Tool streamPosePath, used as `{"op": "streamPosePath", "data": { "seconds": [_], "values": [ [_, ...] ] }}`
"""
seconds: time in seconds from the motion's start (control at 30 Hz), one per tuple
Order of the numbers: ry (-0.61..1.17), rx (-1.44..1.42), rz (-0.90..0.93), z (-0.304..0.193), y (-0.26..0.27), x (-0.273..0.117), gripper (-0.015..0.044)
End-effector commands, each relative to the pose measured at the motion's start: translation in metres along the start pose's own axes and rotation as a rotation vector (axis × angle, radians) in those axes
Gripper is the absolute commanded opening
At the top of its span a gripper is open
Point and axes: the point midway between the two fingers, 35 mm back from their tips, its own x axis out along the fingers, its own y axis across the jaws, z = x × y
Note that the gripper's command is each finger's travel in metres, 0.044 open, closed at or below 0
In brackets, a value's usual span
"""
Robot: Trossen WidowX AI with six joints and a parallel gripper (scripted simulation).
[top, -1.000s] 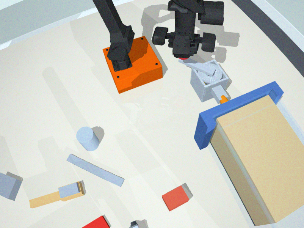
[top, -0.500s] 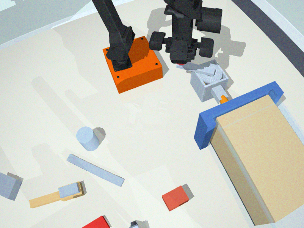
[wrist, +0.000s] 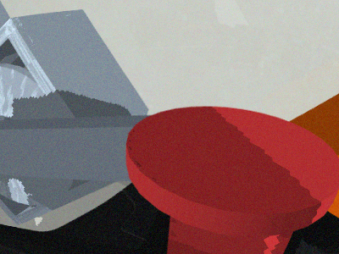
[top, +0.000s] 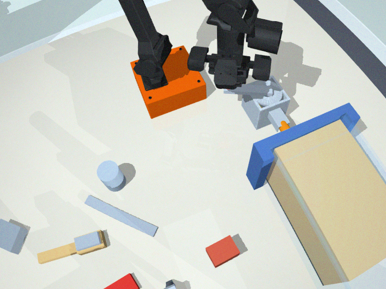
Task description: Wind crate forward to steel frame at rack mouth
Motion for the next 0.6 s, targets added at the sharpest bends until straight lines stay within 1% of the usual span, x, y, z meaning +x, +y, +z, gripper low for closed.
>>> {"op": "streamPosePath", "data": {
  "seconds": [0.0,0.03,0.57],
  "values": [
    [-0.036,0.014,0.005,0.013,0.003,-0.002,0.0],
    [0.0,0.002,0.0,0.001,0.0,0.0,0.0],
    [0.0,0.002,-0.001,0.002,0.0,0.0,0.042]
  ]
}}
